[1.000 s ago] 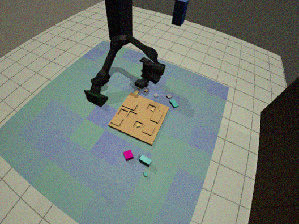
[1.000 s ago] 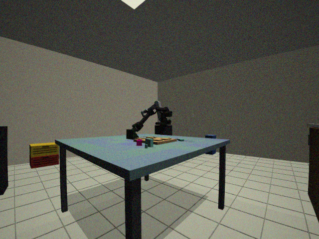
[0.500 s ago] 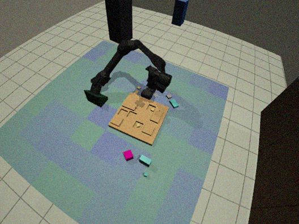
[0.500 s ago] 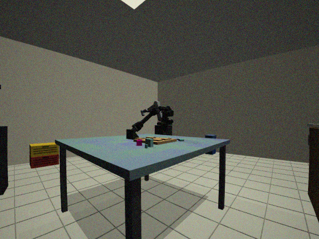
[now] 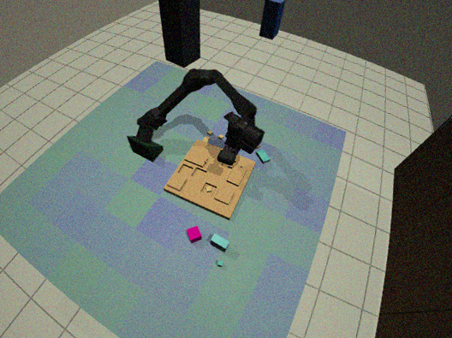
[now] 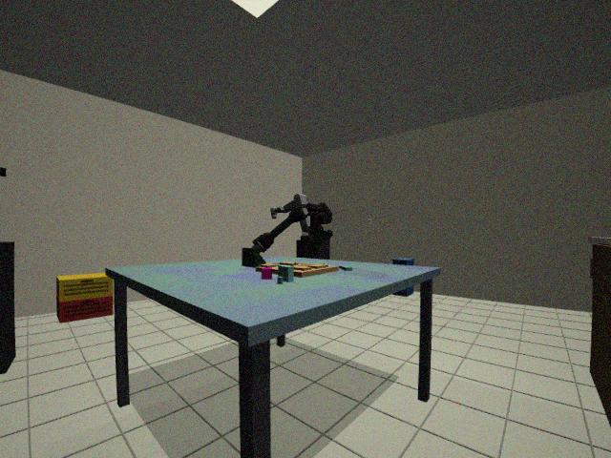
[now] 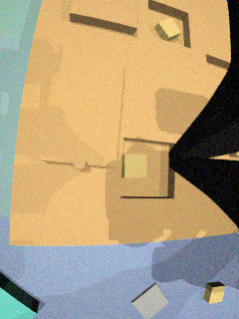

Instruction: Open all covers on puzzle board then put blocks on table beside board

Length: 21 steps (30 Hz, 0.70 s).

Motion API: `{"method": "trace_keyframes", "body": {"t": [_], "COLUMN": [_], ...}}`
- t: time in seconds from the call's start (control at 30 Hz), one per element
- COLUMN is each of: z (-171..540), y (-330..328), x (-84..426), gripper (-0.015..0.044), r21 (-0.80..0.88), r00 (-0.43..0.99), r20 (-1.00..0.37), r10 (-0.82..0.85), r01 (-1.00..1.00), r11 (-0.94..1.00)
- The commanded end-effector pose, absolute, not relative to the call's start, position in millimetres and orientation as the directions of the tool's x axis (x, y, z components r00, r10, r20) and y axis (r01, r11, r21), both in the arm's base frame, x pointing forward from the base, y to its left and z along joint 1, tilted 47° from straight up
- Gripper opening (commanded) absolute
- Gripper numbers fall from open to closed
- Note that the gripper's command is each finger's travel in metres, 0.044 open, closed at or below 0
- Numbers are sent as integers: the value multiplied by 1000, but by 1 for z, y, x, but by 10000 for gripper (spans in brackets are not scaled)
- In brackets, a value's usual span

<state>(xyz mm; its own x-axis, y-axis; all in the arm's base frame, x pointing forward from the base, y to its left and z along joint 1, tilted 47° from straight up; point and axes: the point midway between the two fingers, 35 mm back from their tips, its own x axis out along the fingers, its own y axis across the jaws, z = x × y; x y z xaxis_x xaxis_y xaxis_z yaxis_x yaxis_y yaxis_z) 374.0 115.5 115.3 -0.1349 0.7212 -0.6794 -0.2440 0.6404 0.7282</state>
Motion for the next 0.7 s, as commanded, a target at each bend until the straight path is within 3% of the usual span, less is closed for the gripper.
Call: {"method": "trace_keyframes", "body": {"t": [0.0,0.67], "z": [109,81], "y": [121,155], "x": [377,369], "gripper": [0,0], "r21": [725,726], "r00": [-130,-130], "r20": [-682,-680], "r10": [720,722], "r01": [-256,-256], "r11": [640,638]}}
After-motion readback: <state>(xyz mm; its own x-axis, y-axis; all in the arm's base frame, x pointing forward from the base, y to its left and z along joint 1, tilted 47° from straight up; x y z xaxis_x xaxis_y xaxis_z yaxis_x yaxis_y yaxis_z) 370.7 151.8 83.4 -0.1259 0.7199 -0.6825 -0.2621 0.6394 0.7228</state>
